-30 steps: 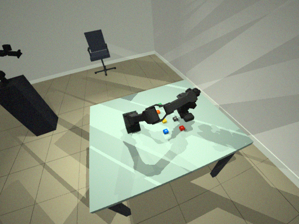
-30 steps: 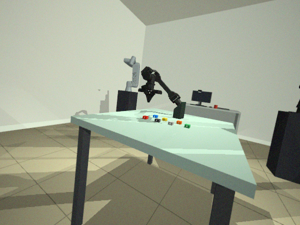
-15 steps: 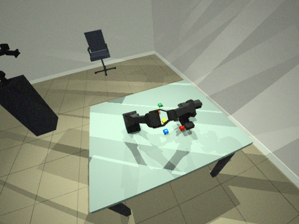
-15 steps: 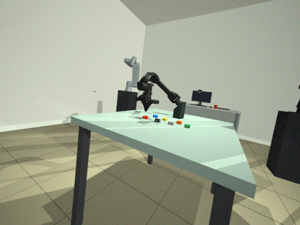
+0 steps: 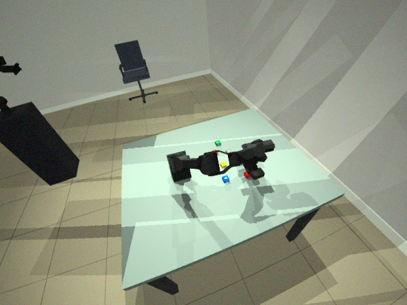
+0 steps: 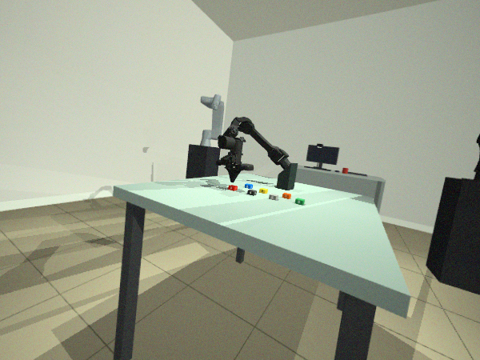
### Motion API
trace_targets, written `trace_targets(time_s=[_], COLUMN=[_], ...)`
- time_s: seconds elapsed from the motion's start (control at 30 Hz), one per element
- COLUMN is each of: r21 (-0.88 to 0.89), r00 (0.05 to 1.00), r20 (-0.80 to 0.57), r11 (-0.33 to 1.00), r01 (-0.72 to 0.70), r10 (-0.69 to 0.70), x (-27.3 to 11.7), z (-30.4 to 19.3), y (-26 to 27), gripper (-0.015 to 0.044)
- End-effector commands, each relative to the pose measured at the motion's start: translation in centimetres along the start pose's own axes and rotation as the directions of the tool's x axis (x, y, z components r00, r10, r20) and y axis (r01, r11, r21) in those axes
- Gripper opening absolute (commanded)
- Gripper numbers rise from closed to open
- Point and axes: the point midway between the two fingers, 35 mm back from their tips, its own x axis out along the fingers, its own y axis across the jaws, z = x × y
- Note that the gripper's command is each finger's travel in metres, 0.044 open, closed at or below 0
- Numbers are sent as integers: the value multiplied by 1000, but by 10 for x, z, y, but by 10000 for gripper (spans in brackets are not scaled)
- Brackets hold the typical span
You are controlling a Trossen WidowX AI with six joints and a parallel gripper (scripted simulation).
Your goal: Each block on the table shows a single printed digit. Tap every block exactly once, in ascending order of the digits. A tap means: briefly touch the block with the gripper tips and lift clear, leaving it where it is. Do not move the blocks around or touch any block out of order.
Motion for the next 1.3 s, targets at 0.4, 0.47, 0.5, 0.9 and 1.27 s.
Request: trace_targets(time_s=[0.4,0.47,0.5,0.9,1.27], r21=[-6,-6,-2,-7,-8], r00=[1000,1000,1000,1000,1000], r20=[-7,-7,-2,-6,-6], r11=[1000,1000,1000,1000,1000], r01=[2,2,3,-4,-5], r10=[-2,-2,-3,4,5], x=[20,20,14,-67,-91], z=[-2,-2,-1,1,2], y=[0,0,0,1,16], gripper=[20,20,20,20,20])
